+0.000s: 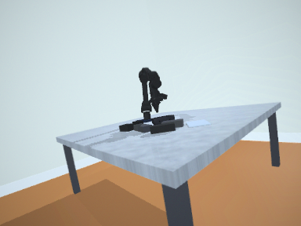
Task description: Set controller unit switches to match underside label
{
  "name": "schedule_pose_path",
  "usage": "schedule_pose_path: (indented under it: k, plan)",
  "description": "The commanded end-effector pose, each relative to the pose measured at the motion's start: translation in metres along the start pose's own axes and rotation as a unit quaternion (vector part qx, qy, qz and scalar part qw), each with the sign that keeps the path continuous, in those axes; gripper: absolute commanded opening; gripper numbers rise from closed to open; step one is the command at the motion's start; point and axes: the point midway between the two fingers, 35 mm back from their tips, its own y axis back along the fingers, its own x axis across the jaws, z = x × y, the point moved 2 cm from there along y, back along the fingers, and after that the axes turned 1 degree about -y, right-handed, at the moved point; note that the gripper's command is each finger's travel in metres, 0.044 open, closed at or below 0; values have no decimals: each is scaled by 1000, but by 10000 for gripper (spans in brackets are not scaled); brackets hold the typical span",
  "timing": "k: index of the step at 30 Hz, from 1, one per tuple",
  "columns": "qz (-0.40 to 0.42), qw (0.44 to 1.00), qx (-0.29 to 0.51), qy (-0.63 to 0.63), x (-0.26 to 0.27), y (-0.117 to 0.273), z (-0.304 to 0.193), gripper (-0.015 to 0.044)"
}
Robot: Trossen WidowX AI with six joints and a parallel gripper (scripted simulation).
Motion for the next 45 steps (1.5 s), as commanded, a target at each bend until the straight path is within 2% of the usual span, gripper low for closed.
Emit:
schedule_pose_path:
  k: [1,22,41,45]
  plan:
    - [4,1000,-1,-2,1,-9,1,0]
    - [4,1000,-1,-2,2,-39,1,0]
    - [4,1000,-1,-2,2,-40,1,0]
    - [4,1000,-1,-1,1,-5,1,0]
